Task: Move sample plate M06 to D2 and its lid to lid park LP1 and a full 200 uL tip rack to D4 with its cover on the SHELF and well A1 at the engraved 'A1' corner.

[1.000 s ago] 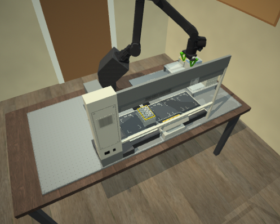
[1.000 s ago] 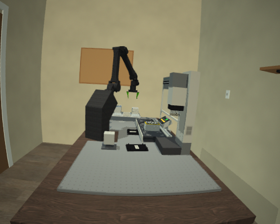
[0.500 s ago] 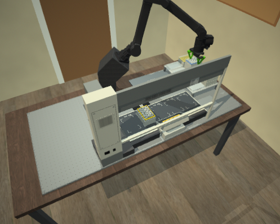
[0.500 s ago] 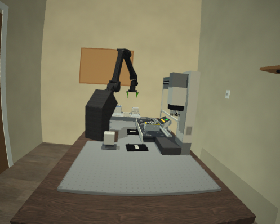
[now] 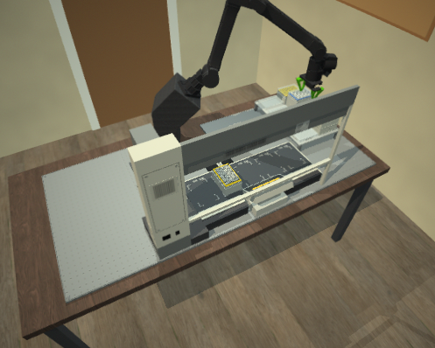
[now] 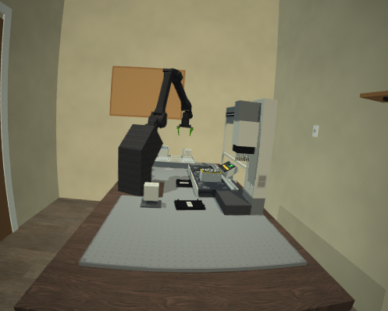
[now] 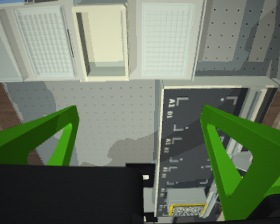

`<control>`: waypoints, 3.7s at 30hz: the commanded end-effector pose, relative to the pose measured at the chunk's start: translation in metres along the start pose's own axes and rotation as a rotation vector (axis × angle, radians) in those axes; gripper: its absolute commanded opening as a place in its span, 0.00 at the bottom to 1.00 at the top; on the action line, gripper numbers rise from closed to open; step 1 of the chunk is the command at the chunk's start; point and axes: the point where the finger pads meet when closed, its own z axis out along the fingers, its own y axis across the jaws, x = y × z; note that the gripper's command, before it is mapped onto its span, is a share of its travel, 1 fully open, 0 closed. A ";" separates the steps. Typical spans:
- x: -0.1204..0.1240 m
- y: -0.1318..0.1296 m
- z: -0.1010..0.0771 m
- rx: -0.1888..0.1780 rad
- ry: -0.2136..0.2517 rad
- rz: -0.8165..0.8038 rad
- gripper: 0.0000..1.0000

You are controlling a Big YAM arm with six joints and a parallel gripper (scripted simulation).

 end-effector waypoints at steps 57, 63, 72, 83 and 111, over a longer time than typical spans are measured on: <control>-0.005 -0.044 0.051 0.010 -0.008 -0.004 1.00; -0.011 -0.046 0.049 0.022 -0.031 -0.003 1.00; -0.005 -0.044 0.073 0.010 -0.008 -0.002 1.00; -0.004 -0.044 0.091 0.010 -0.007 -0.001 1.00; -0.004 -0.044 0.132 0.009 -0.007 -0.002 1.00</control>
